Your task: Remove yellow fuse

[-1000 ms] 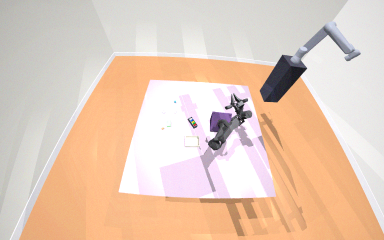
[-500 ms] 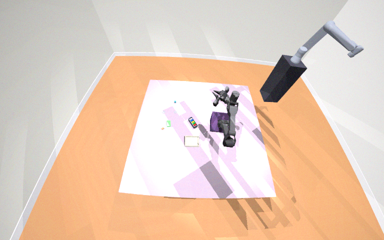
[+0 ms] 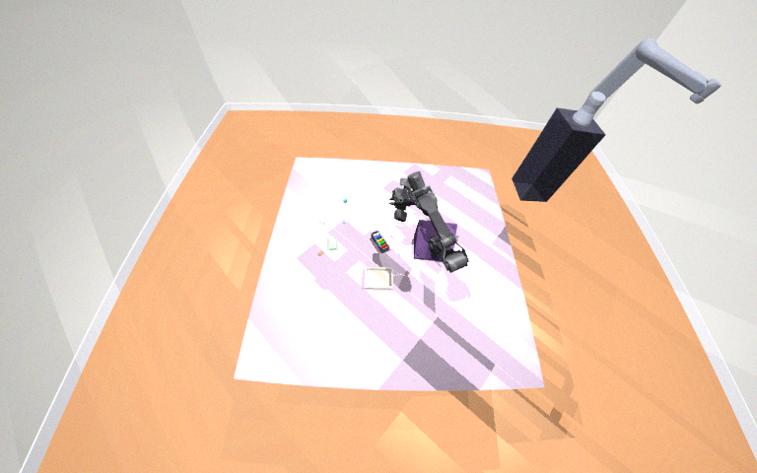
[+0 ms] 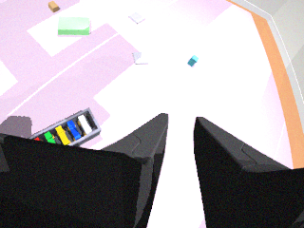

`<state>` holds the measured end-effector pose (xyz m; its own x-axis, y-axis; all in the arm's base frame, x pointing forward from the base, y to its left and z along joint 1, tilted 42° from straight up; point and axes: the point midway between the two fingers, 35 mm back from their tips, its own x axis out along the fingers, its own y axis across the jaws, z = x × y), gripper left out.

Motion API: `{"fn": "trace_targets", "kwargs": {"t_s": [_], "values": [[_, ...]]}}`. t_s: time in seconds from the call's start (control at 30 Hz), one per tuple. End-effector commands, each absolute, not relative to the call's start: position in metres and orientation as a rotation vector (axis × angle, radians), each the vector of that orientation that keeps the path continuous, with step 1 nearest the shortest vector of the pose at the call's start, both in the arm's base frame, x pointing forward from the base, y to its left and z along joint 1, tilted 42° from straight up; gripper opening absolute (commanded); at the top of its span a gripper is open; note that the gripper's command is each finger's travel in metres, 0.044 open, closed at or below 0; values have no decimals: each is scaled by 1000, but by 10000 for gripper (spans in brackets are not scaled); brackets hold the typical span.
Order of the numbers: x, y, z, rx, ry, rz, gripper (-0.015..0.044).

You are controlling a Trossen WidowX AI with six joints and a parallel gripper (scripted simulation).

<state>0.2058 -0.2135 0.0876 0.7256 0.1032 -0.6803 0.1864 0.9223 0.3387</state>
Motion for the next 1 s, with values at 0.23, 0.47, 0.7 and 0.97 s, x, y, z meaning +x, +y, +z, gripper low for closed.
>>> {"fn": "trace_targets", "kwargs": {"t_s": [0.23, 0.47, 0.7, 0.97], "values": [[267, -95, 38, 198, 1102, 660, 70], [275, -64, 23, 136, 1186, 878, 70], [275, -63, 21, 136, 1186, 878, 70], [276, -57, 16, 136, 1186, 878, 70]]}}
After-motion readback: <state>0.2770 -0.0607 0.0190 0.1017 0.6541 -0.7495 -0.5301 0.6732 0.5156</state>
